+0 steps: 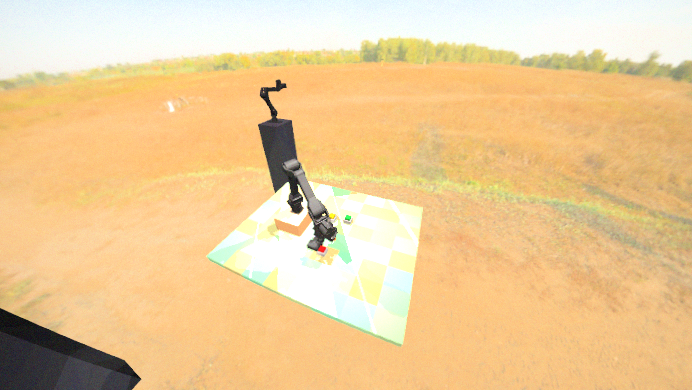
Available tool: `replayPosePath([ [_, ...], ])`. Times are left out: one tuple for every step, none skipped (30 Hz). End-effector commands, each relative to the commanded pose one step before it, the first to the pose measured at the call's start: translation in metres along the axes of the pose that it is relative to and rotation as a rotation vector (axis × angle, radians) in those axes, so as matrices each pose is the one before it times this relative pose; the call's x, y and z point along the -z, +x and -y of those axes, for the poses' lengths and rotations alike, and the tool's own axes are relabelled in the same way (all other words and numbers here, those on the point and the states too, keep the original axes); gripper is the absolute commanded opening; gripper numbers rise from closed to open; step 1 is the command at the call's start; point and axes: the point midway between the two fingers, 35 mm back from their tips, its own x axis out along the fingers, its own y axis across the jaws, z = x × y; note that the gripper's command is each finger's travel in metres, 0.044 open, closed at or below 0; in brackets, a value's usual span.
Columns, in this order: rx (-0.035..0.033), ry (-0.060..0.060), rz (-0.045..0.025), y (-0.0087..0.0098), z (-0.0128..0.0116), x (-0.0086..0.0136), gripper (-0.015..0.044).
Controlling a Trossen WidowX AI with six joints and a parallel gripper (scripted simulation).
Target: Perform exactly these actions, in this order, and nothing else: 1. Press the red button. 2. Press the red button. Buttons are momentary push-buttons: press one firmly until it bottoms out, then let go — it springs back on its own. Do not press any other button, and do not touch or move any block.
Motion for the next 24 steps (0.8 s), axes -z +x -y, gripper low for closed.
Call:
replayPosePath([
  [0.00412,-0.0061,-0.00233,0.00161,0.00055,0.00059,0.002],
  [0.0,0.0,-0.00001,0.00138,0.00003,-0.00006,0.002],
  [0.00001,0.0,-0.00001,0.00167,0.00004,-0.00006,0.002],
  [0.0,0.0,-0.00001,0.00166,0.00003,-0.00005,0.002],
  [0.0,0.0,-0.00001,0.00166,0.00003,-0.00004,0.002],
  [0.0,0.0,-0.00001,0.00166,0.00002,-0.00003,0.002],
  [0.0,0.0,-0.00001,0.00166,0.00002,-0.00003,0.002],
  [0.0,0.0,-0.00002,0.00166,0.00001,-0.00002,0.002],
  [0.0,0.0,-0.00002,0.00165,0.00001,-0.00001,0.002],
  [0.0,0.0,-0.00002,0.00165,0.0,0.0,0.002],
  [0.0,0.0,-0.00002,0.00165,0.0,0.00001,0.002],
  [0.0,0.0,-0.00002,0.00165,-0.00001,0.00002,0.002],
  [0.0,0.0,-0.00002,0.00164,-0.00002,0.00003,0.002],
  [0.0,0.0,-0.00002,0.00164,-0.00002,0.00004,0.002],
  [0.0,0.0,-0.00002,0.00164,-0.00003,0.00005,0.002],
  [0.0,0.0,-0.00002,0.00164,-0.00003,0.00005,0.002],
  [0.0,0.0,-0.00002,0.00163,-0.00004,0.00006,0.002],
  [0.0,0.0,-0.00002,0.00163,-0.00004,0.00007,0.002],
  [0.0,0.0,-0.00003,0.00163,-0.00005,0.00008,0.002],
  [0.0,0.0,-0.00003,0.00162,-0.00005,0.00009,0.002],
  [0.0,0.0,-0.00002,0.00134,-0.00005,0.00008,0.002],
  [0.0,0.0,-0.00001,0.0008,-0.00003,0.00005,0.002],
  [0.0,0.0,0.0,0.00027,-0.00001,0.00002,0.002],
  [0.0,0.0,0.0,0.0,0.0,0.0,0.002],
])
